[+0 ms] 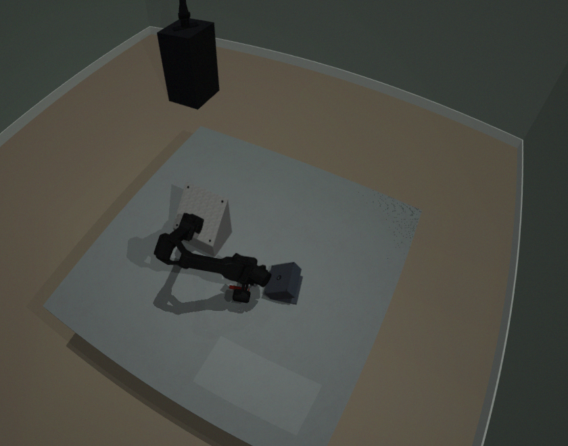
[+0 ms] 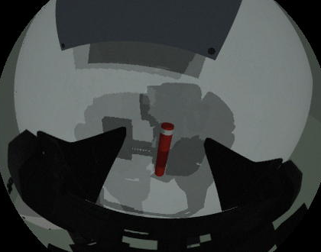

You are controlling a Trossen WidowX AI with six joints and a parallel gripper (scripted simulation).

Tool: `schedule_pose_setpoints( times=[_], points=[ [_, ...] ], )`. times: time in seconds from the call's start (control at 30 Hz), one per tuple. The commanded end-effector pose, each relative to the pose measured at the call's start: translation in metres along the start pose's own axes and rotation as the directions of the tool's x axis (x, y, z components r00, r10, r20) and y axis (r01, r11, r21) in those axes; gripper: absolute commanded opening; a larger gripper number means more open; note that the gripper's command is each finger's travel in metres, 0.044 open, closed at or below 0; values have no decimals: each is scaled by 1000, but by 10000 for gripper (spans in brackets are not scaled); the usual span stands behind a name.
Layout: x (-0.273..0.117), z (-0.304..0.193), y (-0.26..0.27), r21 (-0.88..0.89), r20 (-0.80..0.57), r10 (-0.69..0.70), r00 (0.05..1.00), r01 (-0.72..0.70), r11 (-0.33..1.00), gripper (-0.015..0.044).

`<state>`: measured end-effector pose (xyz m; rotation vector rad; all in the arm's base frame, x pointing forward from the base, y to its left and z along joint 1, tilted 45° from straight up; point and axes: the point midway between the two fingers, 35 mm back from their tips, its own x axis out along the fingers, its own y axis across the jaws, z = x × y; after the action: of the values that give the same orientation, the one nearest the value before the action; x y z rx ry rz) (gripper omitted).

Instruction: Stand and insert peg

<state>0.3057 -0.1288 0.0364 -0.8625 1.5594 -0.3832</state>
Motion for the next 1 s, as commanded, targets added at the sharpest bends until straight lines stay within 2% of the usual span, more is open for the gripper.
schedule_pose_setpoints(
  times=[0.0,0.1,0.53,0.83,0.97],
  points=[
    [7,-1,1,-8,-5,-4,1000,4,1000,440],
    [10,-2,1,-8,-5,-5,1000,5,1000,440],
    [10,-2,1,-8,-5,-5,1000,5,1000,110],
    [10,-2,1,-8,-5,-5,1000,5,1000,110],
    [10,-2,1,-8,-5,-5,1000,5,1000,83]
  ],
)
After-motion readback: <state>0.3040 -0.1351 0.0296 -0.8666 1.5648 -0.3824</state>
